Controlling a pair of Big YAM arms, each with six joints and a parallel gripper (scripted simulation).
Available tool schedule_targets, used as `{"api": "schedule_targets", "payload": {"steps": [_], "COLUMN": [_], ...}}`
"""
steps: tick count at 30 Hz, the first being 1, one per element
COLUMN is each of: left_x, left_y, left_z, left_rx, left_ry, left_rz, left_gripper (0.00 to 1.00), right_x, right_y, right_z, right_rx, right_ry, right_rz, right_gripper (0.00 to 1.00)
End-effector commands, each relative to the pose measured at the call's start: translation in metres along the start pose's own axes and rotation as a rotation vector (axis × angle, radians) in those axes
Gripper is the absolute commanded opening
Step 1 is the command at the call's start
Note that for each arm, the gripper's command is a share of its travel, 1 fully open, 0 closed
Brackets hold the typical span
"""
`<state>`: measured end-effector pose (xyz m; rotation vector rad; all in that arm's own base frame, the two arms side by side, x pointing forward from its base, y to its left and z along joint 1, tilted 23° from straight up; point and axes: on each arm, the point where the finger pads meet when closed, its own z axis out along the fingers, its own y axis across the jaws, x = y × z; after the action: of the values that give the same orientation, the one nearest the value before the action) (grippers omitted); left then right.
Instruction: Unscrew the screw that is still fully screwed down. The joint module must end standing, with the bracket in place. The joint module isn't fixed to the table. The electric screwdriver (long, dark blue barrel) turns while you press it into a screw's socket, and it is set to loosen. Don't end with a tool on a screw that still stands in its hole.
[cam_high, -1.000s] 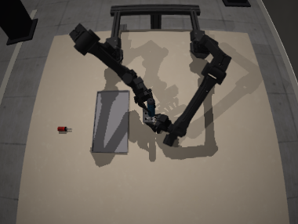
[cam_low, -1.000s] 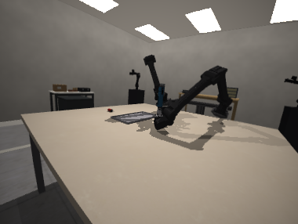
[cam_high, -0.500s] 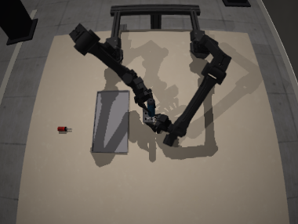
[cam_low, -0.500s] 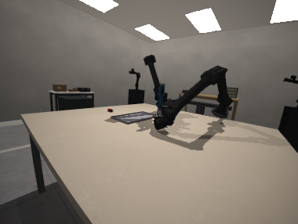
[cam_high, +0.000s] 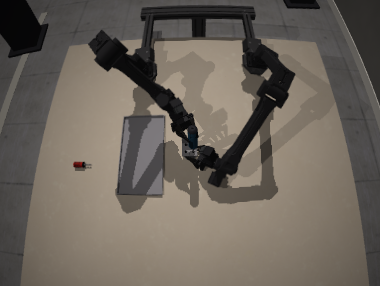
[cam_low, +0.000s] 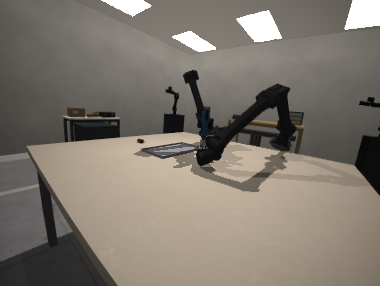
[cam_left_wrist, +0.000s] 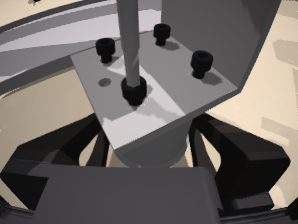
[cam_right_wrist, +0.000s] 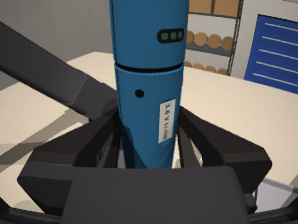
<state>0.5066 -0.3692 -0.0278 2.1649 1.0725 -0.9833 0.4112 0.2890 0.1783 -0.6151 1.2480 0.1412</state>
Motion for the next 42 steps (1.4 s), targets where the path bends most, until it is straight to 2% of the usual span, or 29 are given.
{"api": "schedule_targets", "payload": {"steps": [1, 24, 34, 37, 42], "left_x": [-0.007, -0.007, -0.007, -0.007, -0.007], "left_y": [0.01, 0.01, 0.01, 0.01, 0.01], "left_z": [-0.004, -0.004, -0.004, -0.004, -0.004], "left_rx": [-0.015, -0.015, -0.015, -0.015, -0.015], "left_ry": [0.002, 0.002, 0.002, 0.002, 0.002], "left_rz": [0.026, 0.026, 0.026, 0.026, 0.026], "left_gripper": [0.59, 0.59, 0.59, 0.59, 0.59], "right_x": [0.002, -0.006, -0.003, -0.019, -0.023], "right_y": [-0.005, -0.001, 0.003, 0.001, 0.003], "right_z": [0.009, 0.01, 0.01, 0.011, 0.008], "right_rx": [0.017, 0.016, 0.004, 0.008, 0.001], "right_ry": [-0.011, -0.037, -0.019, -0.041, -0.039], "right_rz": [-0.008, -0.012, -0.013, -0.009, -0.009], "right_gripper": [0.42, 0.42, 0.42, 0.42, 0.42]}}
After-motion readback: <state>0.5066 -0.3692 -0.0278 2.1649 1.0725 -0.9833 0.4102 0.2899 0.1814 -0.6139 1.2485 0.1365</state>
